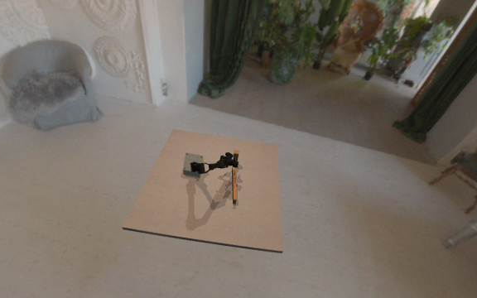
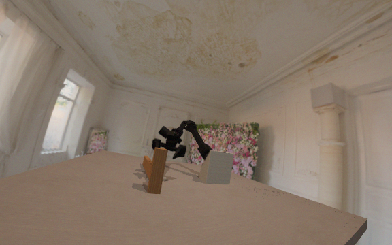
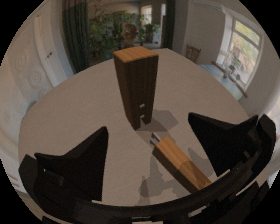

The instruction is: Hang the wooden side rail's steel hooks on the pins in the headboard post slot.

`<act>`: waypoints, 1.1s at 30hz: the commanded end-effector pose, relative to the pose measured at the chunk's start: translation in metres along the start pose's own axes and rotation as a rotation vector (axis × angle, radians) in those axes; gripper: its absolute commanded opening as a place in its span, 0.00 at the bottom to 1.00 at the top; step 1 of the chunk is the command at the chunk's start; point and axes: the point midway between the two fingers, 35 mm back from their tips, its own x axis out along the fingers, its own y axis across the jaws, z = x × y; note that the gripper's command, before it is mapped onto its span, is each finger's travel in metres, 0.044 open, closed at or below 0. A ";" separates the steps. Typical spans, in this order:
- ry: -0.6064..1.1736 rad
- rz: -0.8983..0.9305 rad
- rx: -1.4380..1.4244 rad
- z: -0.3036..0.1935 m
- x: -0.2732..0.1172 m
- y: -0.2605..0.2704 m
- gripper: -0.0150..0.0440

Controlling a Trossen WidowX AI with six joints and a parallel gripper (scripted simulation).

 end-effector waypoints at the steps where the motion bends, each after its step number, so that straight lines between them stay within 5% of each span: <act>1: -0.004 0.000 -0.007 0.001 0.000 0.000 1.00; 10: 0.009 0.005 0.032 0.000 0.001 -0.001 1.00; 22: 0.269 -0.003 0.713 -0.008 0.008 -0.014 1.00; 33: 0.495 -0.192 1.293 -0.014 0.004 -0.026 1.00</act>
